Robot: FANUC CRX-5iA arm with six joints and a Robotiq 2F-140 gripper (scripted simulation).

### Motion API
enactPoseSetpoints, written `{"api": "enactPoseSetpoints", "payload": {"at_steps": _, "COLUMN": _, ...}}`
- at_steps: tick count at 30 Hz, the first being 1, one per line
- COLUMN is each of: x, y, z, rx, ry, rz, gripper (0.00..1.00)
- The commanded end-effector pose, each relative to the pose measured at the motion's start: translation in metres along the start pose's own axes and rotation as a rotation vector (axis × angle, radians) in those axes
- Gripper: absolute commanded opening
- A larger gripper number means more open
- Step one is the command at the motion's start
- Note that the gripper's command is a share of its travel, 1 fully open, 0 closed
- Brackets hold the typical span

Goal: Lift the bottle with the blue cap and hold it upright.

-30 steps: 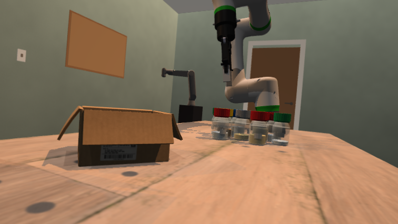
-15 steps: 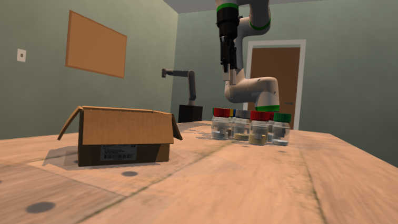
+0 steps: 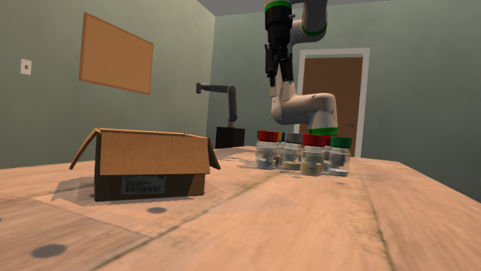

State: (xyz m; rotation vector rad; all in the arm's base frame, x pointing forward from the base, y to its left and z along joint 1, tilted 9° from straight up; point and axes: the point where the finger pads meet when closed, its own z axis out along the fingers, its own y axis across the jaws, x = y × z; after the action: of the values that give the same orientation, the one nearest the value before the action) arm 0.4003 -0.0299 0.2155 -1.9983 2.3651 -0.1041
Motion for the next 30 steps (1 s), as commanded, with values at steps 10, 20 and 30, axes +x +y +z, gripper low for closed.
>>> {"api": "enactPoseSetpoints", "payload": {"at_steps": 10, "x": -0.009, "y": 0.001, "z": -0.005, "rx": -0.004, "ry": 0.021, "rz": 0.226, "gripper": 0.51}}
{"api": "enactPoseSetpoints", "payload": {"at_steps": 20, "x": -0.012, "y": 0.001, "z": -0.006, "rx": -0.005, "ry": 0.025, "rz": 0.294, "gripper": 0.51}}
{"api": "enactPoseSetpoints", "payload": {"at_steps": 30, "x": -0.02, "y": 0.002, "z": -0.01, "rx": -0.003, "ry": 0.047, "rz": 0.5, "gripper": 0.51}}
